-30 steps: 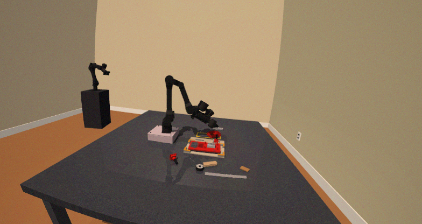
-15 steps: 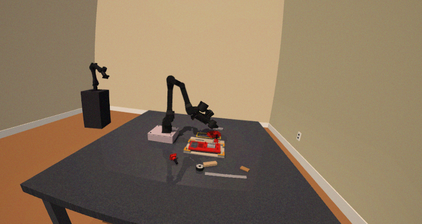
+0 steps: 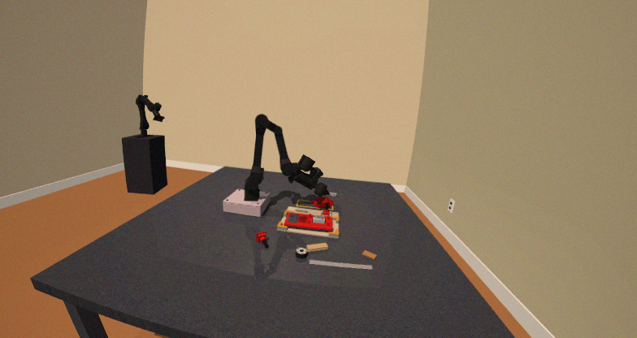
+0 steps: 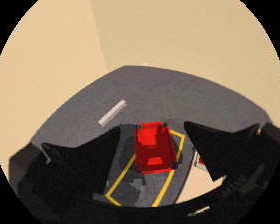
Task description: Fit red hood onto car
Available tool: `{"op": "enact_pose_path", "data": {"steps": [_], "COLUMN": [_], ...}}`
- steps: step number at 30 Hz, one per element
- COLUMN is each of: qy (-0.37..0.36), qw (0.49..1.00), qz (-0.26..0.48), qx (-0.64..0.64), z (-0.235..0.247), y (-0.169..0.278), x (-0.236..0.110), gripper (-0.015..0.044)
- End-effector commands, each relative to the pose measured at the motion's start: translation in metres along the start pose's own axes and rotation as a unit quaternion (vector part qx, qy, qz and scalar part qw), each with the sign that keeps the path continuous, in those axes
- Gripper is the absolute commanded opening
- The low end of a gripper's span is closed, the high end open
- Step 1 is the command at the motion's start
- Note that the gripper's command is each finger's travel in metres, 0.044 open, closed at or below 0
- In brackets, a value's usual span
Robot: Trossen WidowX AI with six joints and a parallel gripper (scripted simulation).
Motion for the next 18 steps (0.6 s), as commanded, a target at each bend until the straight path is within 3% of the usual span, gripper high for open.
{"op": "enact_pose_path", "data": {"steps": [1,18], "qy": [-0.003,-0.003], "qw": [1.0,1.0], "qz": [0.004,0.002], "qx": [-0.001,-0.001], "z": [0.0,-0.0024], "y": [0.0054,0.0154], "x": [0.0021,0.0081], "gripper": [0.044,0.044]}}
Point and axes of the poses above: the point midway between the two fingers, 35 mm back from their tips, its own x axis out along the fingers, its own z axis across the jaws, y = z × x, the point moved 2 cm from there along -x, back along the fingers, and after that the axes turned 4 degrees about x, right-handed, at the moved point
